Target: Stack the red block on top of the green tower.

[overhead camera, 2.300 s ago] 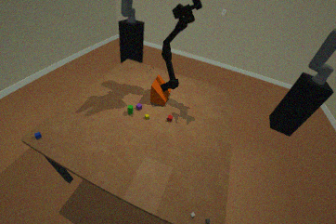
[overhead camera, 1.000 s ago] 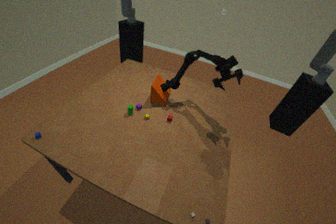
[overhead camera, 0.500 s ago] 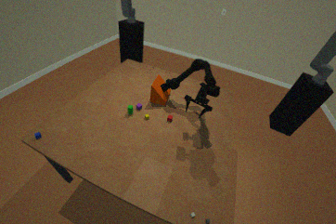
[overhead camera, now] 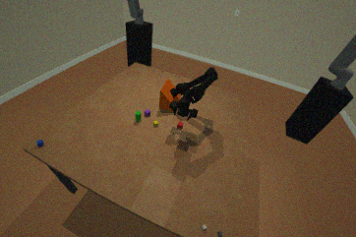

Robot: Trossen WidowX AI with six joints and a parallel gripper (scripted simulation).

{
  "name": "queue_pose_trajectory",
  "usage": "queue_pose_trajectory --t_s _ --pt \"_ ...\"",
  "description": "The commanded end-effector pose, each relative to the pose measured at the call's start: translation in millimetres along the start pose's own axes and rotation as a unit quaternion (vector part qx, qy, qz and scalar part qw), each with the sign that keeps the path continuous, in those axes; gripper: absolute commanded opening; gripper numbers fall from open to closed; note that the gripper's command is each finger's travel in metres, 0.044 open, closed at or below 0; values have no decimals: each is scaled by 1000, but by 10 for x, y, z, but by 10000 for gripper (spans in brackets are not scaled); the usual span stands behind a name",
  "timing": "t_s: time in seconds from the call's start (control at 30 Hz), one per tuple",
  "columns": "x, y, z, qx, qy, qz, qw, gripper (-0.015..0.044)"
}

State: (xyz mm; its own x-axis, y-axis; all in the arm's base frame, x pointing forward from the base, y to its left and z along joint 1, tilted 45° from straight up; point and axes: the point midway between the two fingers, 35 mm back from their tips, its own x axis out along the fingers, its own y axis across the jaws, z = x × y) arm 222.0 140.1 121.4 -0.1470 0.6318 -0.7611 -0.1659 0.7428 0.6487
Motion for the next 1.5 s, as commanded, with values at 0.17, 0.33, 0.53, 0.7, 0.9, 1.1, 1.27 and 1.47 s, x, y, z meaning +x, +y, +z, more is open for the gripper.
queue_pose_trajectory --t_s 0.17,0.33,0.53,0.7,0.9,1.1,1.27,1.47 --pt "55 -23 -79 4 19 36 999 440" --pt "288 -9 -78 4 19 36 999 440" --pt "513 43 -95 4 19 37 999 440" --pt "539 42 -93 4 19 37 999 440" --pt "631 47 -91 4 19 37 999 440" --pt "727 53 -93 4 19 37 999 440" --pt "806 60 -98 4 19 37 999 440" --pt "900 70 -108 4 19 38 999 440"
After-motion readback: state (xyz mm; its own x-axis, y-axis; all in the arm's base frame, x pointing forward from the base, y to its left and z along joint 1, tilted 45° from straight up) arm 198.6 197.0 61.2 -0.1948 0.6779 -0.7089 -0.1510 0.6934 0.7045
